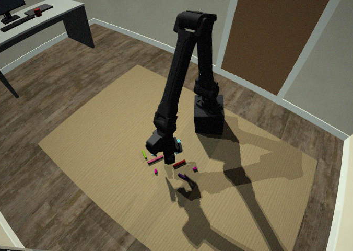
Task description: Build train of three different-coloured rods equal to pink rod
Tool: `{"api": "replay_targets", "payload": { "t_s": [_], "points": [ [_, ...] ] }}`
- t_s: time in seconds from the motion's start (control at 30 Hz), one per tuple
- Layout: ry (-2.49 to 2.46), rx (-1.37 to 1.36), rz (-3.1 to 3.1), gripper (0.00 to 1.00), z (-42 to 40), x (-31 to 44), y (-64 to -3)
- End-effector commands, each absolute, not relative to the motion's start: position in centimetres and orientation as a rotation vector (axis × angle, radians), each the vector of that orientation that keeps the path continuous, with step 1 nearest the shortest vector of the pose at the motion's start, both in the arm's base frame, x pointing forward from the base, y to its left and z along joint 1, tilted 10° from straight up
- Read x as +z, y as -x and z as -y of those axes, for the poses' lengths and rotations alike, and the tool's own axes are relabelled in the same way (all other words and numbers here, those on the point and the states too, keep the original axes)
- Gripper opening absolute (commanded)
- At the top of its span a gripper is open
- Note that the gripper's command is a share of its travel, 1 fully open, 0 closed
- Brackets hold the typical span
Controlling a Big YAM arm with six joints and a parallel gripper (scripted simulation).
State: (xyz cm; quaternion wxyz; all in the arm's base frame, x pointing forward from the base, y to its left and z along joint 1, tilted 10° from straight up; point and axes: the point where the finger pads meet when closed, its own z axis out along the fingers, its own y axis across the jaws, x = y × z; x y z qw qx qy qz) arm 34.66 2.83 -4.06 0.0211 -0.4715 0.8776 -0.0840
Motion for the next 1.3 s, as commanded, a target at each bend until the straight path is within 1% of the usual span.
{"api": "replay_targets", "payload": {
  "t_s": [0.0, 1.03, 1.17, 1.27],
  "points": [
    [1.466, -0.267, -2.704, 1.00, -2.8, -3.8, -35.3],
    [1.466, -0.267, -2.704, 1.00, -2.8, -3.8, -35.3],
    [1.451, -0.269, -2.692, 1.00, -6.8, -3.9, -36.1],
    [1.454, -0.262, -2.695, 1.00, -11.0, -4.6, -34.9]
  ]
}}
